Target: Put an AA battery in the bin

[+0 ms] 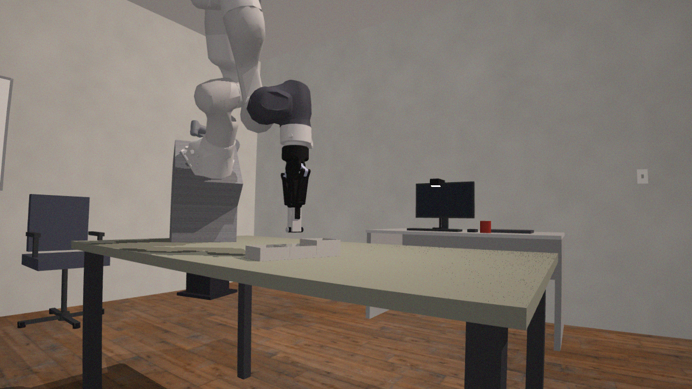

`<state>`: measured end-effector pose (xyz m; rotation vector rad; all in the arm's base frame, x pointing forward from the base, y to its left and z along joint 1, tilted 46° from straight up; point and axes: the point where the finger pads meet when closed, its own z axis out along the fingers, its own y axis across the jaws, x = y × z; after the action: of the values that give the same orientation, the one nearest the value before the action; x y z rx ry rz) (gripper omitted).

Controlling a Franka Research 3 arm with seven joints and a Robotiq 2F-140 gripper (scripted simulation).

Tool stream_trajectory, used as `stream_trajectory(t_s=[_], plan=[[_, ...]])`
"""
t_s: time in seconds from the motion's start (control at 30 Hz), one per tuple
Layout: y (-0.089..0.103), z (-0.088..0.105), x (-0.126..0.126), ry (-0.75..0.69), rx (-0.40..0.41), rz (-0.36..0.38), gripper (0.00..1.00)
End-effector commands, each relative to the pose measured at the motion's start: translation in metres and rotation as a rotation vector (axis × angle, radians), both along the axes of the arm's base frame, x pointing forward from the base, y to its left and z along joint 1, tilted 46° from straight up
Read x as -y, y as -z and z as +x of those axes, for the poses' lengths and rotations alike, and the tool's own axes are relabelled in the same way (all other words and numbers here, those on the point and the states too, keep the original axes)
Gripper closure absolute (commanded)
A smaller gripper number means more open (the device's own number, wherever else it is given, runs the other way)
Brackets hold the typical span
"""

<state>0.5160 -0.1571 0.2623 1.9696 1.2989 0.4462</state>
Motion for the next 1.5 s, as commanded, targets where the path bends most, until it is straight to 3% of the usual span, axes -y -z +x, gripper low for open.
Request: stream_trajectory(t_s=[0.0, 0.63, 1.47], plan=[[-0.002, 0.000, 0.003, -0.038, -0.039, -0.035, 0.95], [-0.003, 0.000, 0.004, -0.038, -0.039, -0.035, 0.95], [0.026, 0.026, 0.020, -0.038, -0.039, -0.035, 0.95]])
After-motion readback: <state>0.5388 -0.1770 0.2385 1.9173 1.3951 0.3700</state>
